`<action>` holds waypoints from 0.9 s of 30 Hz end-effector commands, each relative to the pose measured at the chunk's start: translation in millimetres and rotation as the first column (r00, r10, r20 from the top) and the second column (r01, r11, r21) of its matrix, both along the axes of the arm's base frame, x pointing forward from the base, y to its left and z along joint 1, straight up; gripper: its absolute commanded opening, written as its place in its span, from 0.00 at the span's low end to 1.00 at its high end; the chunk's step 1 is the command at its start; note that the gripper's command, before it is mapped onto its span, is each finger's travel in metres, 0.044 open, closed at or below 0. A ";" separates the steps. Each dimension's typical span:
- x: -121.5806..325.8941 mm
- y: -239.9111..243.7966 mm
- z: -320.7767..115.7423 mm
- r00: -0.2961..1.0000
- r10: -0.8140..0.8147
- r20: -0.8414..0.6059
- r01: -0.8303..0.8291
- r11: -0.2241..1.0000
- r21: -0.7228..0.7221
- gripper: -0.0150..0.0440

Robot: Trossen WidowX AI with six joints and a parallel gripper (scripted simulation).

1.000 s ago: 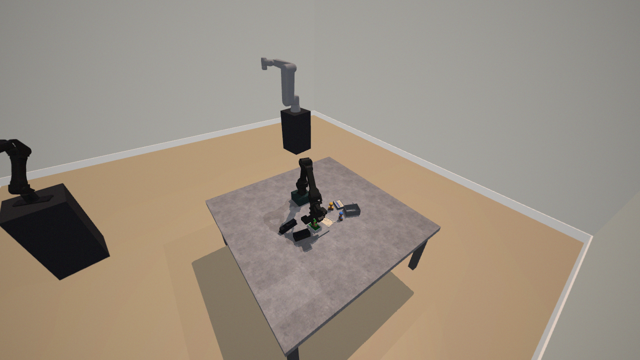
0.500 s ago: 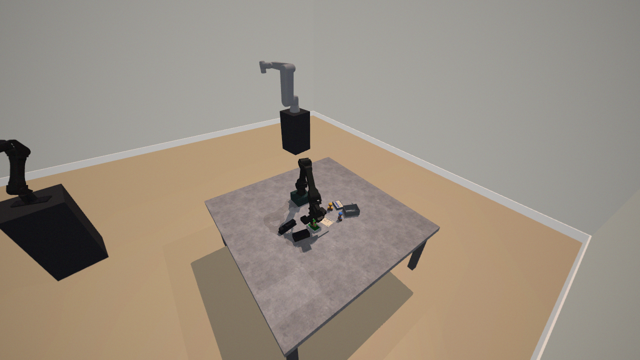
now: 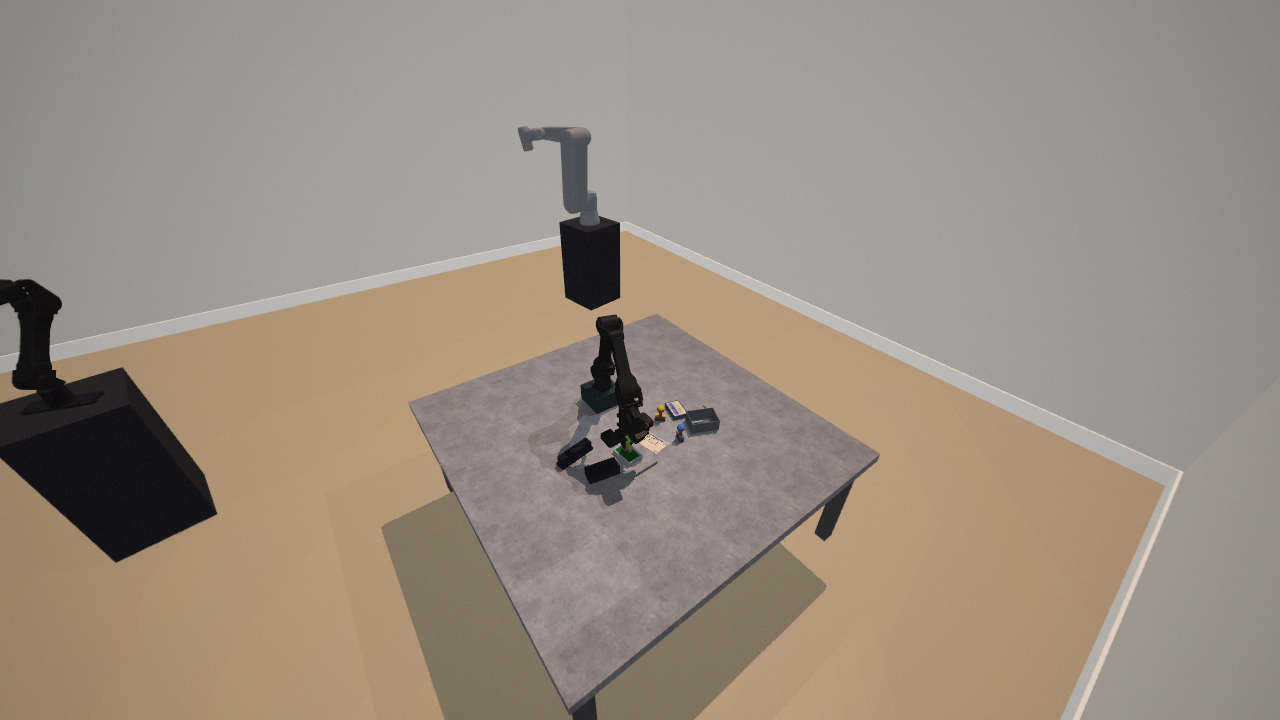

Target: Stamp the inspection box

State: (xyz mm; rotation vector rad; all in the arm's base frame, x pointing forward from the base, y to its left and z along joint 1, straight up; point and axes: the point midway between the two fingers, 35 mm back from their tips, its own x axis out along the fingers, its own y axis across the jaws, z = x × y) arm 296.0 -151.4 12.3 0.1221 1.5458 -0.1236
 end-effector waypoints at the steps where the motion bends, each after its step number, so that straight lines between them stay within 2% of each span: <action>1: 2.1 -0.6 7.1 1.000 0.000 0.007 0.000 1.000 0.000 0.25; 27: 0.8 0.0 48.0 1.000 0.000 0.008 0.000 1.000 0.000 0.25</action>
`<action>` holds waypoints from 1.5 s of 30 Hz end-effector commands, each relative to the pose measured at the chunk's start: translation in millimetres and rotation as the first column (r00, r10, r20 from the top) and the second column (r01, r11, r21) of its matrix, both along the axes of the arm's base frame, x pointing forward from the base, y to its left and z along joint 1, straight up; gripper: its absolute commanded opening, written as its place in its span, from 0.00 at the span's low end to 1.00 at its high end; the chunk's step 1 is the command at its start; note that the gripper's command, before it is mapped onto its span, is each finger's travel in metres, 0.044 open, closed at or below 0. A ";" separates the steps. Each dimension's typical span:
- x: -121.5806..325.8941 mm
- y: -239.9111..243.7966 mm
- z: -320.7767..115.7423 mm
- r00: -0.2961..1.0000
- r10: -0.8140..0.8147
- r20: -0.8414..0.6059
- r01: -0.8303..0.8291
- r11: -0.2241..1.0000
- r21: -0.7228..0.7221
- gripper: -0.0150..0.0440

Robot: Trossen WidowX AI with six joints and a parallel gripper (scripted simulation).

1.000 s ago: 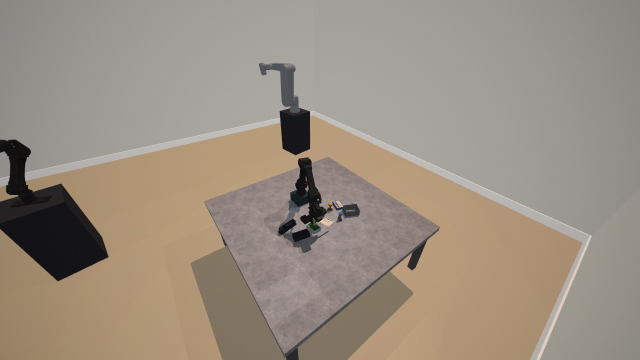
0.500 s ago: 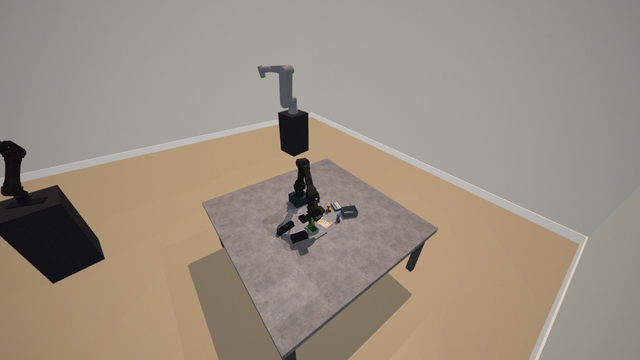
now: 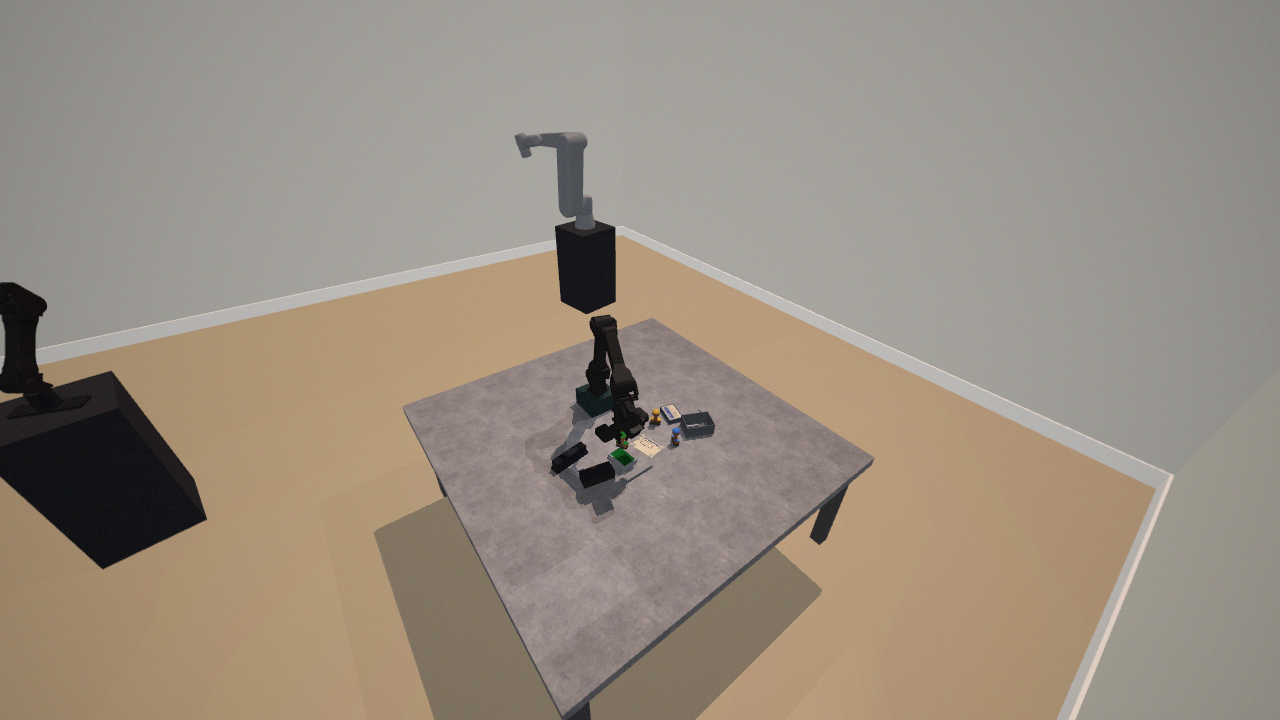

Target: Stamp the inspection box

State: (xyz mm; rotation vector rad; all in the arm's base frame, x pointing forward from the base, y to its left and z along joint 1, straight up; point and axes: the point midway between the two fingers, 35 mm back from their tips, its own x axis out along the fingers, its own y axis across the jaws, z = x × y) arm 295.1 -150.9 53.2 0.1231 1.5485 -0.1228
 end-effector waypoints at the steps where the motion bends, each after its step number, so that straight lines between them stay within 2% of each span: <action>1: 1.7 -0.5 7.3 1.000 0.000 0.010 0.000 1.000 -0.002 0.25; 5: 3.9 7.5 7.3 1.000 -0.005 0.010 0.005 1.000 -0.001 0.25; 25: 12.1 115.8 6.6 0.997 -0.072 0.011 0.072 0.997 0.012 0.25; 45: 13.0 119.1 -3.1 0.997 -0.074 0.012 0.073 0.997 0.012 0.25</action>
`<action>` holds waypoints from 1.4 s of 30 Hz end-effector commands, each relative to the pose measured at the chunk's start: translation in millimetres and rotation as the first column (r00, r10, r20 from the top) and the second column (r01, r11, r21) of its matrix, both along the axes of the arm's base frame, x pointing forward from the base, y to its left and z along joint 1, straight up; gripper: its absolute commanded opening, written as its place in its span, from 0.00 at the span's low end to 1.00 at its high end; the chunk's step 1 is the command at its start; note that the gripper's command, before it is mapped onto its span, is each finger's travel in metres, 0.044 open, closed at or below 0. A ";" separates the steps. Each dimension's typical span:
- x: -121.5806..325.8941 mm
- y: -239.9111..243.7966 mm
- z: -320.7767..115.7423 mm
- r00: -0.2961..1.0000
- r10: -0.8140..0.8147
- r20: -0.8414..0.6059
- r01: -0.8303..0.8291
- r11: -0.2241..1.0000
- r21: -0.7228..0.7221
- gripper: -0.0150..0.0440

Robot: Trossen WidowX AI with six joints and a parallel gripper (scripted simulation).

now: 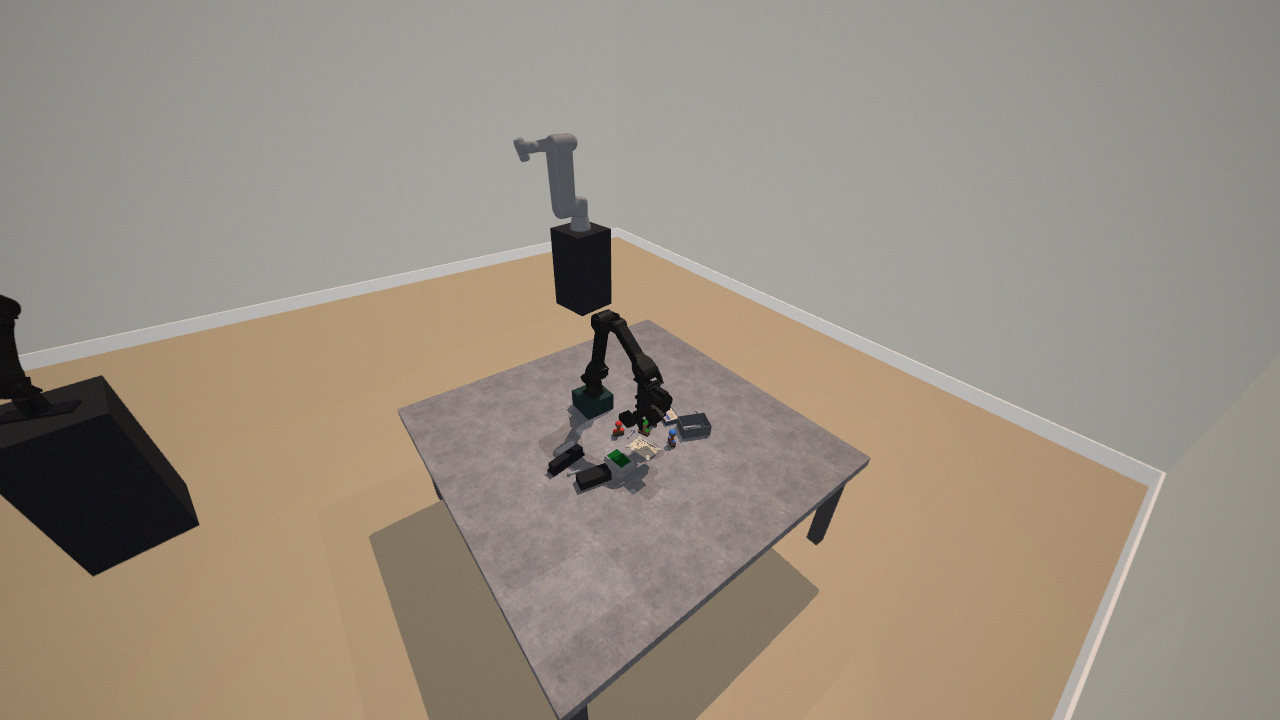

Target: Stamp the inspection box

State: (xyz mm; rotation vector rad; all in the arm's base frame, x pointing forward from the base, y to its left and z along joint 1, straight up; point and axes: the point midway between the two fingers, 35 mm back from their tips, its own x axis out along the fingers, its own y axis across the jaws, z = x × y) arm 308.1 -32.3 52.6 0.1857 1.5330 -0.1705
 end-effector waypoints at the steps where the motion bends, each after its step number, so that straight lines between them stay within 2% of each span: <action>1: 0.0 0.5 -3.2 1.000 -0.003 0.000 0.003 1.000 0.002 0.25; 42: 1.5 0.5 -30.6 1.000 -0.002 0.001 0.002 1.000 0.003 0.25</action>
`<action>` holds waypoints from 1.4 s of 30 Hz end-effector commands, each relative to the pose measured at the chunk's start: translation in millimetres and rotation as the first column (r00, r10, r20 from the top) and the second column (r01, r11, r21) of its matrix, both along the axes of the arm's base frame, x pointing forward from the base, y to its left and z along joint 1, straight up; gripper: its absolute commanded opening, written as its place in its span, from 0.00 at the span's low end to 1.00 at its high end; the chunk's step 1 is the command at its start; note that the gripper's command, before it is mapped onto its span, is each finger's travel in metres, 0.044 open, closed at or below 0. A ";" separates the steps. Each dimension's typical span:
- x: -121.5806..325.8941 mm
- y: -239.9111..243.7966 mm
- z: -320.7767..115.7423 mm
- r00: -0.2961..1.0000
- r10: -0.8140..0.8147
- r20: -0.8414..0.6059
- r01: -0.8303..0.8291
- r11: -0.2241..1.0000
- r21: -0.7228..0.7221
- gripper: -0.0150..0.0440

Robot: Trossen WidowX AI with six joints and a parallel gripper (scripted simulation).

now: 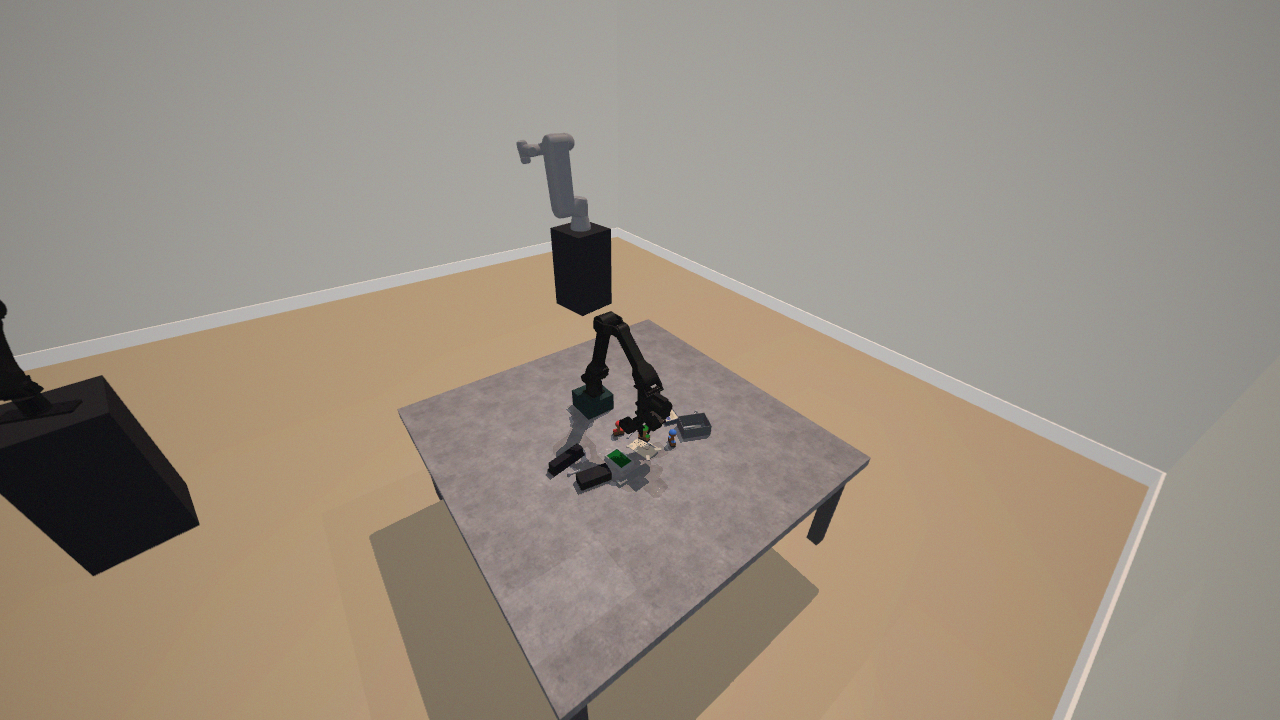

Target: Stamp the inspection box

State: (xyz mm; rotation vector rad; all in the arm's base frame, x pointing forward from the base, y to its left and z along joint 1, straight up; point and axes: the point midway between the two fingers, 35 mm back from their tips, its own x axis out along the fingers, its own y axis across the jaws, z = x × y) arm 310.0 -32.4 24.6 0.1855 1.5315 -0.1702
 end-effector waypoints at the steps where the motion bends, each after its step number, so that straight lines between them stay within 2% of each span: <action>1: -0.4 0.6 -3.2 1.000 -0.002 0.000 0.002 1.000 0.003 0.25; 42: -1.8 0.8 -30.6 1.000 -0.002 0.001 0.002 1.000 0.003 0.25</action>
